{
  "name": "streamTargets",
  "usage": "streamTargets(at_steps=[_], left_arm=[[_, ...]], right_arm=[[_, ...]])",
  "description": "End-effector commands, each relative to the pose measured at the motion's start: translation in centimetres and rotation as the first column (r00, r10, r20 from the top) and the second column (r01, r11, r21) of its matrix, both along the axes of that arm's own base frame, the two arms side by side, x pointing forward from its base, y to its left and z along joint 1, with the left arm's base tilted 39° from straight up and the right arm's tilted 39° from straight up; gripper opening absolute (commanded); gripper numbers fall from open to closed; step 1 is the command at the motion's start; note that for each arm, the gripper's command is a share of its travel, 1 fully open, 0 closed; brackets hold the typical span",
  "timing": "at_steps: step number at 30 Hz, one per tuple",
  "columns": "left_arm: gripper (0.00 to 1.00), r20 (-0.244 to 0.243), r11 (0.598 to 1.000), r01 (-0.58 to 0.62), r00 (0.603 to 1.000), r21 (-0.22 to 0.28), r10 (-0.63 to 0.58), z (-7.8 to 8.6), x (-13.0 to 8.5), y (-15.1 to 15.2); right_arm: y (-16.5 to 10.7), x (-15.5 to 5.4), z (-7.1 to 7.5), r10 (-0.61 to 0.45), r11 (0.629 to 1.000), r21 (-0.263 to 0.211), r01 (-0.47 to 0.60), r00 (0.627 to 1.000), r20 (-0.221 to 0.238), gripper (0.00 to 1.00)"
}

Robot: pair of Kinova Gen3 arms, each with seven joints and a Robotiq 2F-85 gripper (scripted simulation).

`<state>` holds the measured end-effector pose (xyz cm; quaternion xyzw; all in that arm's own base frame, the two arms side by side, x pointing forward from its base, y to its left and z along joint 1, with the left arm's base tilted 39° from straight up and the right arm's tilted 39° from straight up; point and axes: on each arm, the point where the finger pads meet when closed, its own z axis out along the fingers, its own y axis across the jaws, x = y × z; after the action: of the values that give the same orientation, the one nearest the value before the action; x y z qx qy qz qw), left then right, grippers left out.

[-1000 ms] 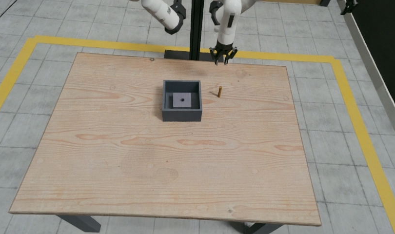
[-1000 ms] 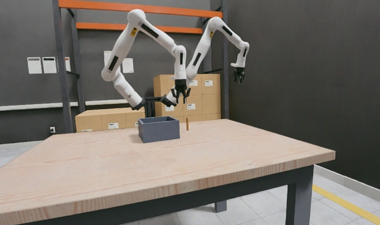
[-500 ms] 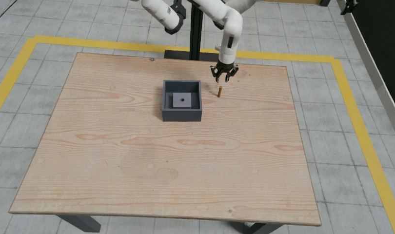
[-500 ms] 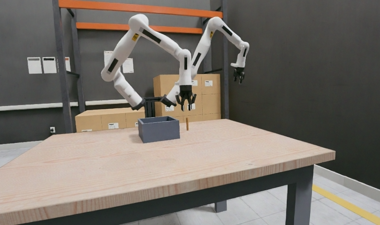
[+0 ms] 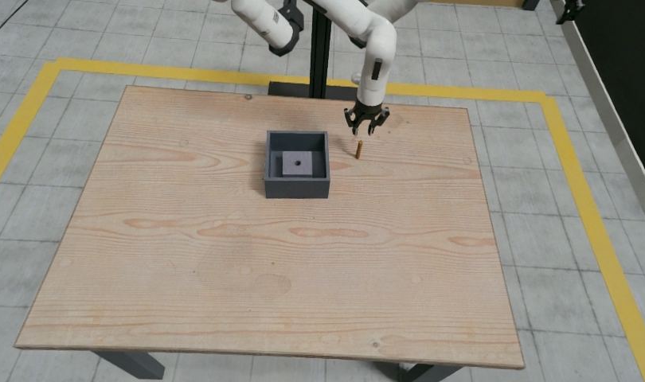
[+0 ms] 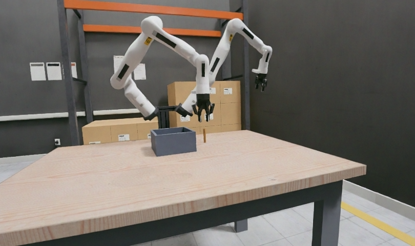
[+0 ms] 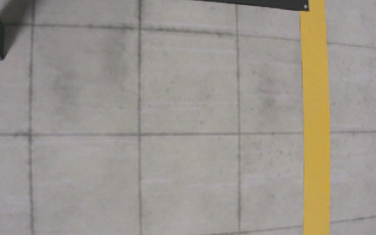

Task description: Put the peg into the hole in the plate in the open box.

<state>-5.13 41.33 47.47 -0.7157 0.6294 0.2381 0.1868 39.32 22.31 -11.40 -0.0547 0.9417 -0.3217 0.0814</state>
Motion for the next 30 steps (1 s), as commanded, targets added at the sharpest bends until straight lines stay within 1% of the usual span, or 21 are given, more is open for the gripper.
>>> streamTargets(at_steps=[1,5,7,14,18,22,29,30], left_arm=[[1.000,0.000,1.000,0.000,1.000,0.002,0.000,0.1,0.0,0.0],[1.000,0.000,1.000,0.000,1.000,0.002,0.000,0.1,0.0,0.0],[1.000,0.000,1.000,0.000,1.000,0.002,0.000,0.1,0.0,0.0],[1.000,0.000,1.000,0.000,1.000,0.002,0.000,0.1,0.0,0.0],[1.000,0.000,1.000,0.000,1.000,0.002,0.000,0.1,0.0,0.0],[1.000,0.000,1.000,0.000,1.000,0.002,0.000,0.1,0.0,0.0],[1.000,0.000,1.000,0.000,1.000,0.002,0.000,0.1,0.0,0.0],[1.000,0.000,1.000,0.000,1.000,0.002,0.000,0.1,0.0,0.0]], right_arm=[[-0.3,0.2,-0.5,0.001,1.000,0.001,-0.001,1.000,0.001,0.476],[-1.1,0.4,-1.5,0.001,1.000,0.001,-0.001,1.000,0.001,0.476],[-1.1,0.4,-1.5,0.001,1.000,0.001,-0.001,1.000,0.001,0.476],[-2.7,0.9,-3.6,0.001,1.000,0.001,-0.001,1.000,0.001,0.476],[-3.3,1.1,-4.4,0.001,1.000,0.001,-0.001,1.000,0.001,0.476],[-3.5,1.2,-4.7,0.001,1.000,0.001,-0.001,1.000,0.001,0.476],[-3.5,1.2,-4.7,0.001,1.000,0.001,-0.001,1.000,0.001,0.476],[-3.5,1.2,-4.7,0.001,1.000,0.001,-0.001,1.000,0.001,0.099]])
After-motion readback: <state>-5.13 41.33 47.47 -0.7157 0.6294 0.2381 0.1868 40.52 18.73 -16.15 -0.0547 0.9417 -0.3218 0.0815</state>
